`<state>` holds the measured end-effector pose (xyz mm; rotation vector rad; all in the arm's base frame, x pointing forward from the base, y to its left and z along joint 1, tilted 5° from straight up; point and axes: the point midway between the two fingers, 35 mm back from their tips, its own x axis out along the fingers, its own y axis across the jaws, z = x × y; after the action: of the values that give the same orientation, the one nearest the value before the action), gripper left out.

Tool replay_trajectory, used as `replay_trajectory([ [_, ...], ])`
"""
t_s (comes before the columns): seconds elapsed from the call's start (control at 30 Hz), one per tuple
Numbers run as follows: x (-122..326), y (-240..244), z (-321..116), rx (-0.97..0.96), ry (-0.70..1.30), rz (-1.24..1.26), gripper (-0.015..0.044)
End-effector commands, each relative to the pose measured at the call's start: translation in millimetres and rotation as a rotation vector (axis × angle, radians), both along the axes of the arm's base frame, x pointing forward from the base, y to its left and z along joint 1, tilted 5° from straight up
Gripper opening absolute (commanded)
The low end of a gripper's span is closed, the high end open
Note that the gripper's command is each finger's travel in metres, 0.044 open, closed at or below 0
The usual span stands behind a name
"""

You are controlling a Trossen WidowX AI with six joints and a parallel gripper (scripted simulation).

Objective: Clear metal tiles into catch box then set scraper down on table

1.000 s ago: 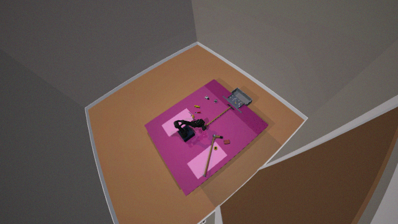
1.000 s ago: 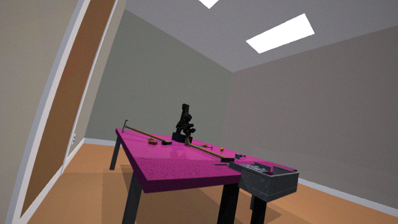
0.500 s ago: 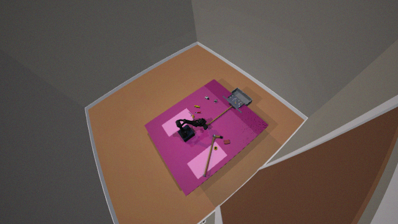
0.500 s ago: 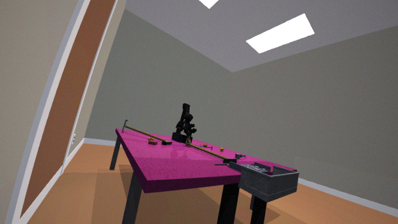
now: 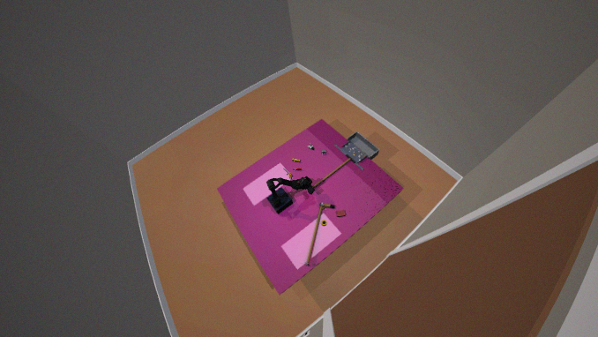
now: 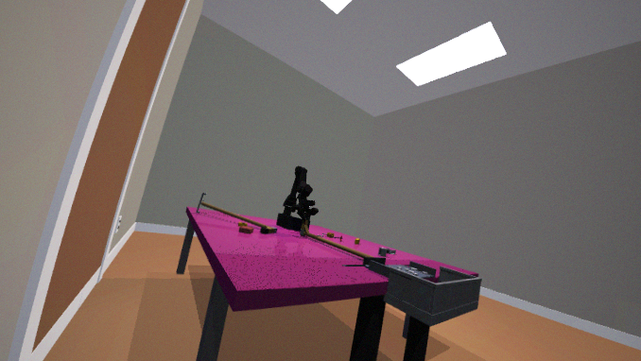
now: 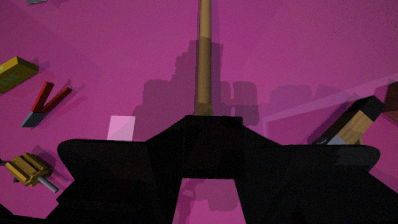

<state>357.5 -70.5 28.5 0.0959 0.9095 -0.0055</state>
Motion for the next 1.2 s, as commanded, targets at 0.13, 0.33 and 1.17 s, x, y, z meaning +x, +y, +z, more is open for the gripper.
replay_trajectory([
  [0.13, 17, -3, 2, -0.004, -0.016, -0.007, 0.0000],
  [0.33, 21, -4, 2, -0.004, -0.017, -0.007, 0.0000],
  [1.17, 48, -12, 2, -0.004, -0.019, -0.007, 0.0000],
])
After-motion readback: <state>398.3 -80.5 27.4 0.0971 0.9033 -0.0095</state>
